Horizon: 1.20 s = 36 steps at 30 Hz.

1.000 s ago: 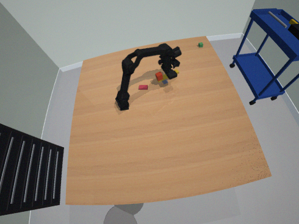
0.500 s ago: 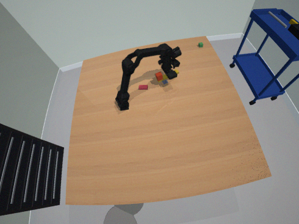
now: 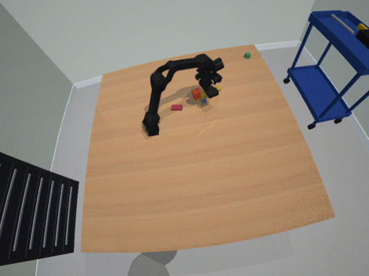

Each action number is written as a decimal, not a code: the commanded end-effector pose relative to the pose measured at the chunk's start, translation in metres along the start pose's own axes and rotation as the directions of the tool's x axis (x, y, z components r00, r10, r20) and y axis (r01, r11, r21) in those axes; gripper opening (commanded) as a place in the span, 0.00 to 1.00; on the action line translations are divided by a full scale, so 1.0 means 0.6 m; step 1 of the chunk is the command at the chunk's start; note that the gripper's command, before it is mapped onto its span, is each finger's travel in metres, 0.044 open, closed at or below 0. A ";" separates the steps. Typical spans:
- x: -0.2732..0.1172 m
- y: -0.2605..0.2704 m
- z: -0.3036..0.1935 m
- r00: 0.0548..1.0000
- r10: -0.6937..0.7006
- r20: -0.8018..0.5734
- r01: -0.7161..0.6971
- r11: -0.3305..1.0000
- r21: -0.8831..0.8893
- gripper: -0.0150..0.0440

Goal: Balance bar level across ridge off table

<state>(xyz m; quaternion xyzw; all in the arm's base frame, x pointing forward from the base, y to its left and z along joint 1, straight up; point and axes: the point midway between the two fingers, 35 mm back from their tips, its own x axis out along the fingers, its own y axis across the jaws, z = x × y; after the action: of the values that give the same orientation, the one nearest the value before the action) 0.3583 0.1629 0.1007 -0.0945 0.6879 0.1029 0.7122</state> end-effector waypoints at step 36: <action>0.006 0.000 0.000 1.000 -0.001 0.002 0.001 1.000 -0.001 0.25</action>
<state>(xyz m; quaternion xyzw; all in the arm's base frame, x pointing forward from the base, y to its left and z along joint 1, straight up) 0.3583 0.1629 0.0977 -0.0946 0.6879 0.1029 0.7122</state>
